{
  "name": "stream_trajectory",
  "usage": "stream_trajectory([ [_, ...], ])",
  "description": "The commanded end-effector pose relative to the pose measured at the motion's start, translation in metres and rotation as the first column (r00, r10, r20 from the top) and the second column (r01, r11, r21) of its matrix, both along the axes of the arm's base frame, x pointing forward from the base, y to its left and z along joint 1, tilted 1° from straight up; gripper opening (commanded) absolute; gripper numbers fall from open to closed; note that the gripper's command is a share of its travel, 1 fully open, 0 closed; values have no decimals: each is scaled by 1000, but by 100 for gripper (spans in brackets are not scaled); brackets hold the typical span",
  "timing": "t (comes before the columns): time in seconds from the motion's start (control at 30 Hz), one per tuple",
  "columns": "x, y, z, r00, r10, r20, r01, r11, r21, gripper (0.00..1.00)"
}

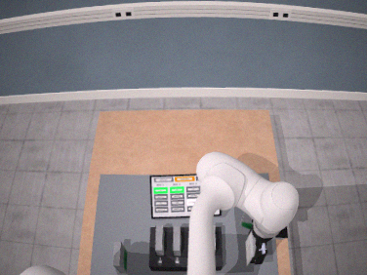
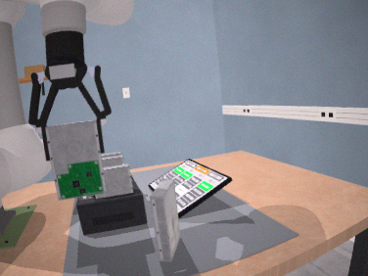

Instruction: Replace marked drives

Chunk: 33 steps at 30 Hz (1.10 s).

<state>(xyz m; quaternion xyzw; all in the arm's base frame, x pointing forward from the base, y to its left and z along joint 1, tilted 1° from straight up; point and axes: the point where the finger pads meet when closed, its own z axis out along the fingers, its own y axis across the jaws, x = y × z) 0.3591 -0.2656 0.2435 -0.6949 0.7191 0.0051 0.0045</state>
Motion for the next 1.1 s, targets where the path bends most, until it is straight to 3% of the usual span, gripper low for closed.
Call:
stream_trajectory([
  [0.0, 1, 0, -10, 1000, 0, 1, 0, 1000, 0, 10],
  [0.4, 1, 0, -48, 1000, 0, 1, 0, 1000, 0, 10],
  [1.07, 2, 1, -93, 1000, 0, 1, 0, 1000, 0, 10],
])
